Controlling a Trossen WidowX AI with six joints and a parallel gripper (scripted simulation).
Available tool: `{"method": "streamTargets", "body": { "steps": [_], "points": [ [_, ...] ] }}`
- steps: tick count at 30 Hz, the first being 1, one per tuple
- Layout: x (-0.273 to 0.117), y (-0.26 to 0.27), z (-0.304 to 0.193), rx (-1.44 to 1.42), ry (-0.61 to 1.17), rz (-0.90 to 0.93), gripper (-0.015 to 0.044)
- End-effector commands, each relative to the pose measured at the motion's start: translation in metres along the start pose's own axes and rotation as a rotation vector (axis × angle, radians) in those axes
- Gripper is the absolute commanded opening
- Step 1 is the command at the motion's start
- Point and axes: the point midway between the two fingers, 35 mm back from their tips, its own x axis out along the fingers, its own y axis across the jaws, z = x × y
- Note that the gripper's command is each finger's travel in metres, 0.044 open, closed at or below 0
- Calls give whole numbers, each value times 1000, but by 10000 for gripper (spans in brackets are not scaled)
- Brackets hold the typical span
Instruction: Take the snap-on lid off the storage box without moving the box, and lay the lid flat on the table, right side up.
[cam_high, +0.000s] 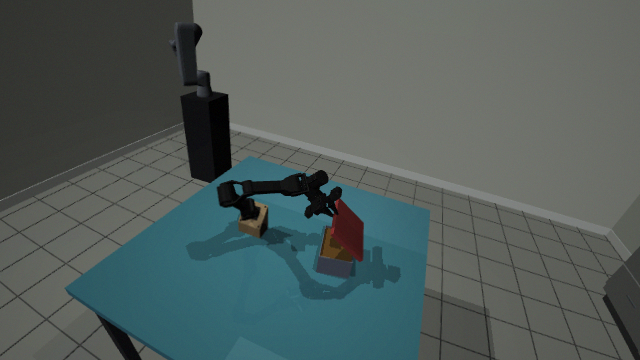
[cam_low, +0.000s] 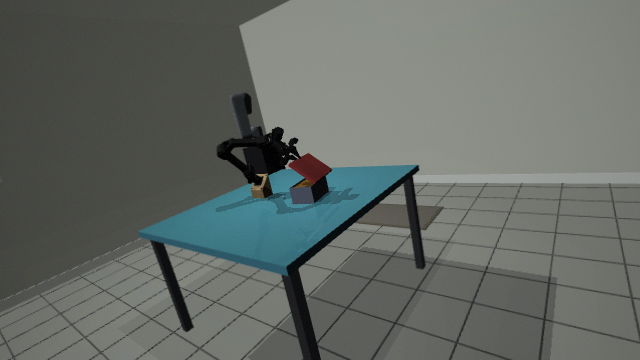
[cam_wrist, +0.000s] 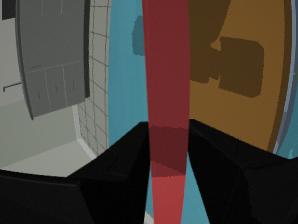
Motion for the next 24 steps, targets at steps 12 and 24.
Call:
{"method": "streamTargets", "body": {
  "steps": [12, 24],
  "points": [
    [-5, 0, -30, 7, 1, 11, 0],
    [-7, -2, -54, 8, 2, 11, 0]
  ]
}}
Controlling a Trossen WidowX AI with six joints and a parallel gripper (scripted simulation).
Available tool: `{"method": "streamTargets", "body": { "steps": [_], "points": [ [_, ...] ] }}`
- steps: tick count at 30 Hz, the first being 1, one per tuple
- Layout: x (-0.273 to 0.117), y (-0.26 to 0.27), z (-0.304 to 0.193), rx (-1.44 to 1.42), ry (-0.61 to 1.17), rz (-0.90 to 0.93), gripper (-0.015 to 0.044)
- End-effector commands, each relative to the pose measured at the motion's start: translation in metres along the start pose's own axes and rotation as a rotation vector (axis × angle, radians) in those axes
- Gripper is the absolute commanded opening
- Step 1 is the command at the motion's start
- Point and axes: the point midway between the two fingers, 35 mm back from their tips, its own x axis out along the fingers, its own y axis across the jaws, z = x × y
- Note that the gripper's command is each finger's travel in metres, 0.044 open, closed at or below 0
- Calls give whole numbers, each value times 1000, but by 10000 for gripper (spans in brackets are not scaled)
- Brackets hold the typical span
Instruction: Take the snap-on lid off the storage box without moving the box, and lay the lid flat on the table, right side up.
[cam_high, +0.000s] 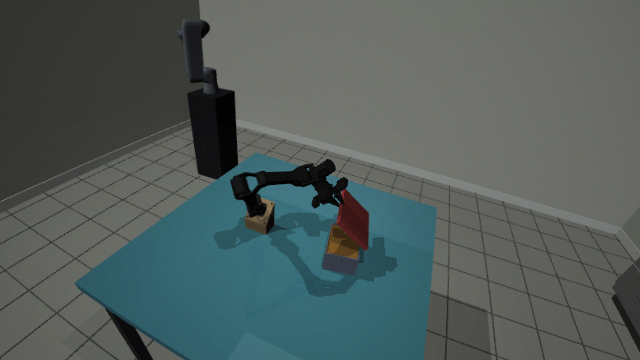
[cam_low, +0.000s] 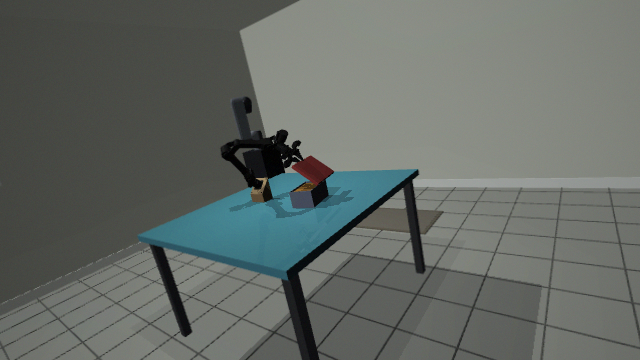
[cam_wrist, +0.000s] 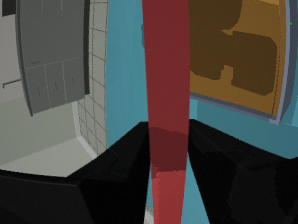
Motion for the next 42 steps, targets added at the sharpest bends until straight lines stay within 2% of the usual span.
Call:
{"method": "streamTargets", "body": {
  "steps": [1, 42],
  "points": [
    [-3, 2, -8, 7, 0, 10, 0],
    [-12, -4, -90, 11, 3, 11, 0]
  ]
}}
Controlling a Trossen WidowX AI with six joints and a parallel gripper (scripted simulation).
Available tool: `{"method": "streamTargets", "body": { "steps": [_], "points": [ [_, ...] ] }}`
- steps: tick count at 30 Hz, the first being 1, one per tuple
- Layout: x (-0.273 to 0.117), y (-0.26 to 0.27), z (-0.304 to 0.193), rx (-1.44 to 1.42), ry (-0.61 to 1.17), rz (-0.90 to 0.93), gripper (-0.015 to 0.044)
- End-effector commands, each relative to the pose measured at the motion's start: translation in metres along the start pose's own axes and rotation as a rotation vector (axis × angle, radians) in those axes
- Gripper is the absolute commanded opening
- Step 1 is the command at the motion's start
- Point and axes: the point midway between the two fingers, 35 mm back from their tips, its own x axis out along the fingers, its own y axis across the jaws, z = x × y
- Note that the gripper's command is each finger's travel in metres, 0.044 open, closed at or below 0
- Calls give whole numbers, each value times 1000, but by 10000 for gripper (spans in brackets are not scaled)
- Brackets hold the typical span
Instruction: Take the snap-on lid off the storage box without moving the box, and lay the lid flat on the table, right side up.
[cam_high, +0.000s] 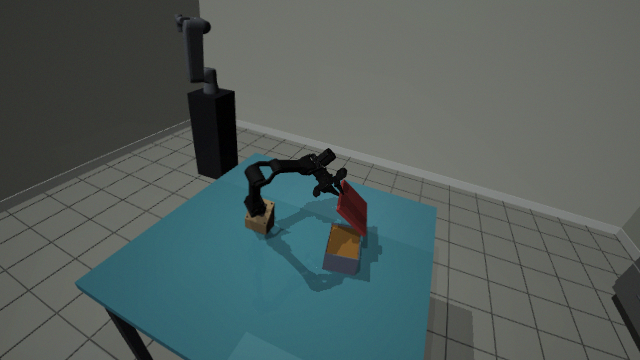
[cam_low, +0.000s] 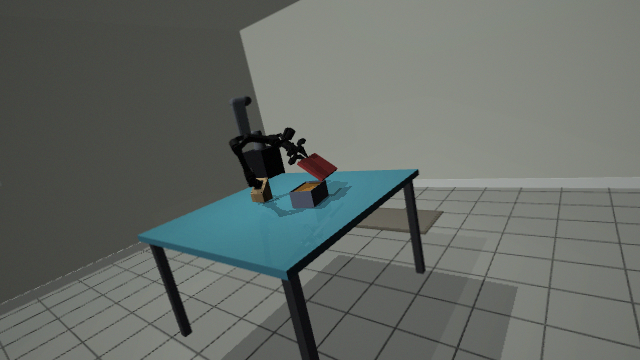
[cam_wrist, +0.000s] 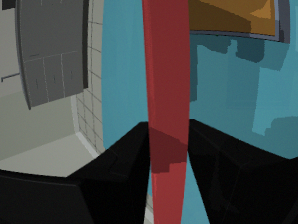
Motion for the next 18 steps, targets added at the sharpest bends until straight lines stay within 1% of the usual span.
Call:
{"method": "streamTargets", "body": {
  "steps": [1, 18],
  "points": [
    [-3, 3, -8, 8, -1, 11, 0],
    [-7, 1, -42, 10, 1, 11, 0]
  ]
}}
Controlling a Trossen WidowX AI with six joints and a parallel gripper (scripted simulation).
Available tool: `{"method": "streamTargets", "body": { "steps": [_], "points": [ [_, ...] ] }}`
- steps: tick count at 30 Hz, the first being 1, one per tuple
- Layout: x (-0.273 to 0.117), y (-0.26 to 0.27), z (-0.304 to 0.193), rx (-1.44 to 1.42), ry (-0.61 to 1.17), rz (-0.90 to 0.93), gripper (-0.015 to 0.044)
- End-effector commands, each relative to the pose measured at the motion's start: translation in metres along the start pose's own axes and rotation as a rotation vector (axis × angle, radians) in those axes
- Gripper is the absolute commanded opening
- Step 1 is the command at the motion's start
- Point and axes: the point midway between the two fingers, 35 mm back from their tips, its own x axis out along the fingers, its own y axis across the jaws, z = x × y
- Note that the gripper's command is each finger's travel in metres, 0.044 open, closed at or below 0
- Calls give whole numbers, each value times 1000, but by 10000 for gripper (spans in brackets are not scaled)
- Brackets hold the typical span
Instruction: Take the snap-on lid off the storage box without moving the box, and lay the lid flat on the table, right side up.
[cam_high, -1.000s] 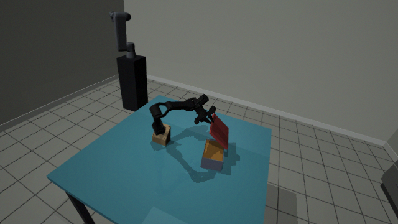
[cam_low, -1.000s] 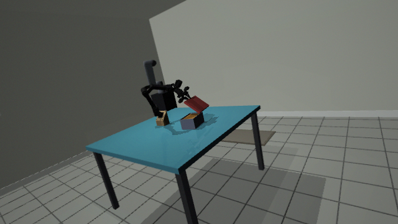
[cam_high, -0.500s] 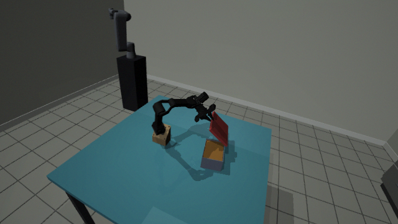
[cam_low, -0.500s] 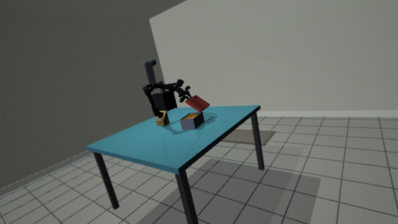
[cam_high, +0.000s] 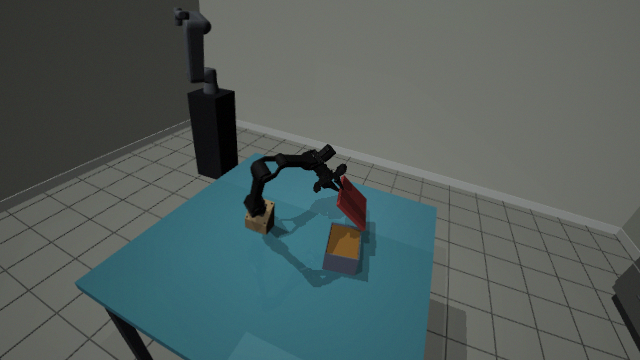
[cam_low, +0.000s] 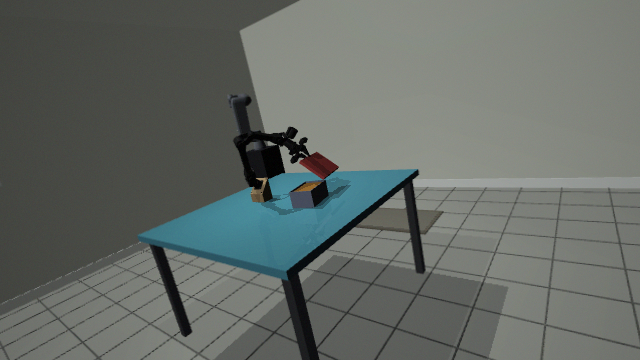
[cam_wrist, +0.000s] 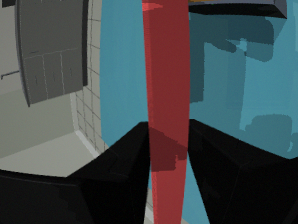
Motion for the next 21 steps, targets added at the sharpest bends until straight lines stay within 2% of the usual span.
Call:
{"method": "streamTargets", "body": {
  "steps": [1, 21],
  "points": [
    [-3, 3, -8, 8, -1, 11, 0],
    [-8, 0, -48, 10, 1, 11, 0]
  ]
}}
